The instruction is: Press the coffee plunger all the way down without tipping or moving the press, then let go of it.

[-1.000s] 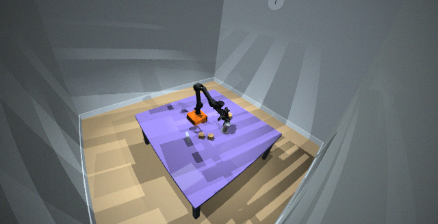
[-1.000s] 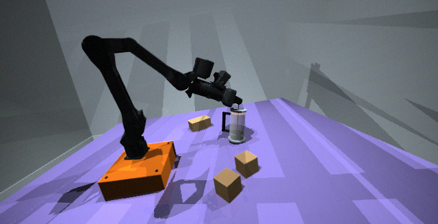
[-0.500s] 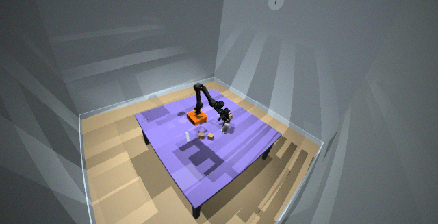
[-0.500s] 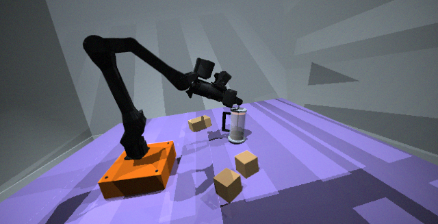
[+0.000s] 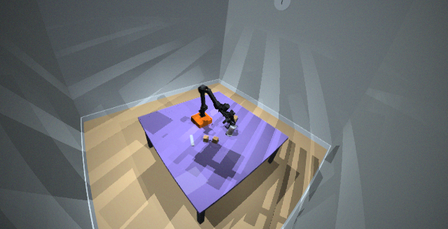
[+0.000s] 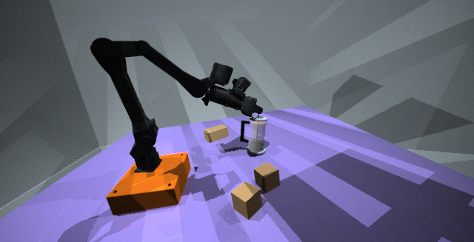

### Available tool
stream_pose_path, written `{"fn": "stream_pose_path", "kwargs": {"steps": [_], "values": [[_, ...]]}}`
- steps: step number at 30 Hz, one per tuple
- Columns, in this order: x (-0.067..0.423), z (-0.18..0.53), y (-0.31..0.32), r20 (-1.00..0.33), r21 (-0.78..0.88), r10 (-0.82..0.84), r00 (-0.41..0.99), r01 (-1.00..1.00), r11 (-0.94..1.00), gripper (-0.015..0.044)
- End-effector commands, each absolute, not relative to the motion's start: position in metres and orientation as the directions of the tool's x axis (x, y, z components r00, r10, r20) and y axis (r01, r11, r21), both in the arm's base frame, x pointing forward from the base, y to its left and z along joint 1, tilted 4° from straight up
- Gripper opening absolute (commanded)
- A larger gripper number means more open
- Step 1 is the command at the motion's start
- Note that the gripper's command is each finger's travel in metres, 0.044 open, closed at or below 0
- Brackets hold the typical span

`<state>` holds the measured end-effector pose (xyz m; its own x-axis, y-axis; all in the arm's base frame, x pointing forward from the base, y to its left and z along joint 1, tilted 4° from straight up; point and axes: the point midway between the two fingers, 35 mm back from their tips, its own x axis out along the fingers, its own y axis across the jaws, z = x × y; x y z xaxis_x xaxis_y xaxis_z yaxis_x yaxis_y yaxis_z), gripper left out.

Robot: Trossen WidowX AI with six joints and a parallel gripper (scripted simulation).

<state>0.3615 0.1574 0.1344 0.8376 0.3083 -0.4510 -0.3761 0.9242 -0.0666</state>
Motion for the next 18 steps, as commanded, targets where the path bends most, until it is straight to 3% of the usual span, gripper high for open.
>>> {"fn": "stream_pose_path", "kwargs": {"steps": [1, 8, 18], "values": [[0.3615, 0.1344, 0.1573, -0.451, -0.067, 0.308, 0.838, -0.376, 0.924, 0.0114], [0.3615, 0.1344, 0.1573, -0.451, -0.067, 0.308, 0.838, -0.376, 0.924, 0.0114], [0.3615, 0.1344, 0.1573, -0.451, -0.067, 0.308, 0.838, -0.376, 0.924, 0.0377]]}}
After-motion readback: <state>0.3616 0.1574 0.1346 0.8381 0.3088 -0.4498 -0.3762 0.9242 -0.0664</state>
